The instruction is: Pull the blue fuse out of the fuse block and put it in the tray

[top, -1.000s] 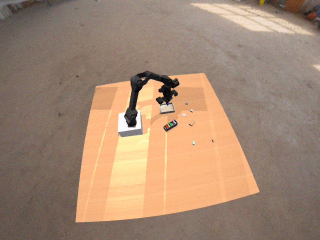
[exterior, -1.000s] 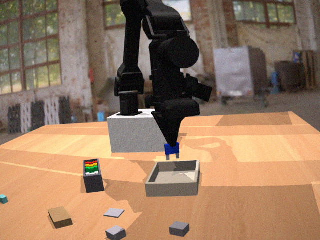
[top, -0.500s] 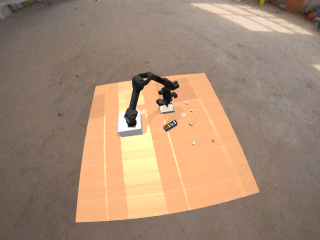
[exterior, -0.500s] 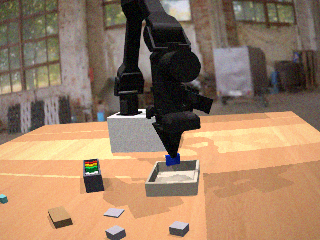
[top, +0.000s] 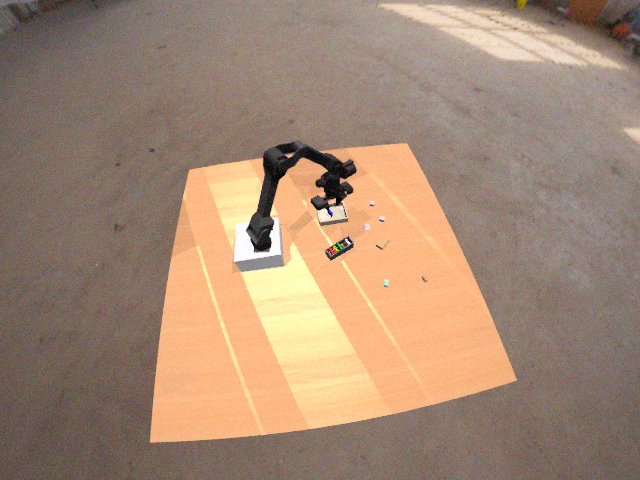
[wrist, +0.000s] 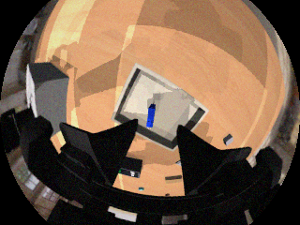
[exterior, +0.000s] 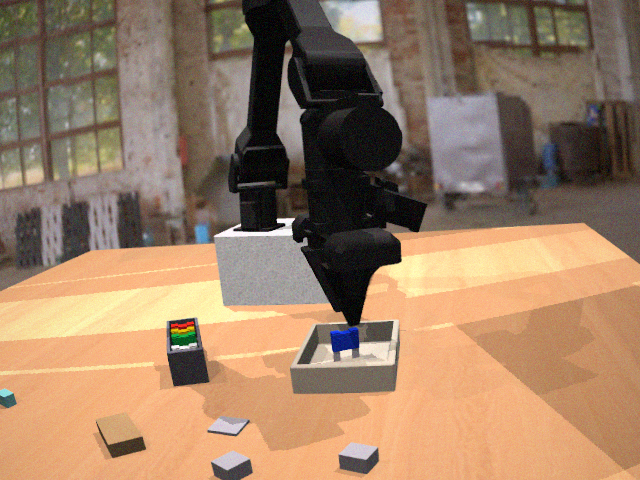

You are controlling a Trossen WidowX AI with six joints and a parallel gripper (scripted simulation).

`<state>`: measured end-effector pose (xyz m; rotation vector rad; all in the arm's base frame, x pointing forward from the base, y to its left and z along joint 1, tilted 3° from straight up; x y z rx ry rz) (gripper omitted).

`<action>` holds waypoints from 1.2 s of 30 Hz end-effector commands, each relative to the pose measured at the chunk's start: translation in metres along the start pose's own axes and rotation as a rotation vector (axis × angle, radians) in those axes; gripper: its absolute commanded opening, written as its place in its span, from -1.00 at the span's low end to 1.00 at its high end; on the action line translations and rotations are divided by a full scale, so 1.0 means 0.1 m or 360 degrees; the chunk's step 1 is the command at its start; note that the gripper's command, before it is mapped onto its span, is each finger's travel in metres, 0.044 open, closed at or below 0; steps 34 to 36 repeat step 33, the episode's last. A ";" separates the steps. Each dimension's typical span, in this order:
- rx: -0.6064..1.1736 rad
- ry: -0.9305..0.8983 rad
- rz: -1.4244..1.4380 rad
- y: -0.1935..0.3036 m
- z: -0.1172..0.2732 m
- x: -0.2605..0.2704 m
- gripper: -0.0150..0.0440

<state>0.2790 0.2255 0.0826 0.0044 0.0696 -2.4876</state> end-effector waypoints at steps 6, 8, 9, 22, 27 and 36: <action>-0.0006 0.0000 -0.0005 0.00 0.38 0.00 0.63; -0.0006 0.0000 -0.0005 0.00 0.38 0.00 0.63; -0.0006 0.0000 -0.0005 0.00 0.38 0.00 0.63; 0.0000 -0.0005 -0.0008 0.00 0.36 0.00 0.63; 0.0000 -0.0005 -0.0008 0.00 0.36 0.00 0.63; 0.0000 -0.0005 -0.0008 0.00 0.36 0.00 0.63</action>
Point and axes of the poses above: the point midway between the two fingers, 35 mm back from their tips, its own z axis back along the fingers, its own x axis across the jaws, y = z × x, the point moved 9 cm from there along z, back along the fingers, and after that the axes turned 3 degrees about z, right-handed, at the moved point
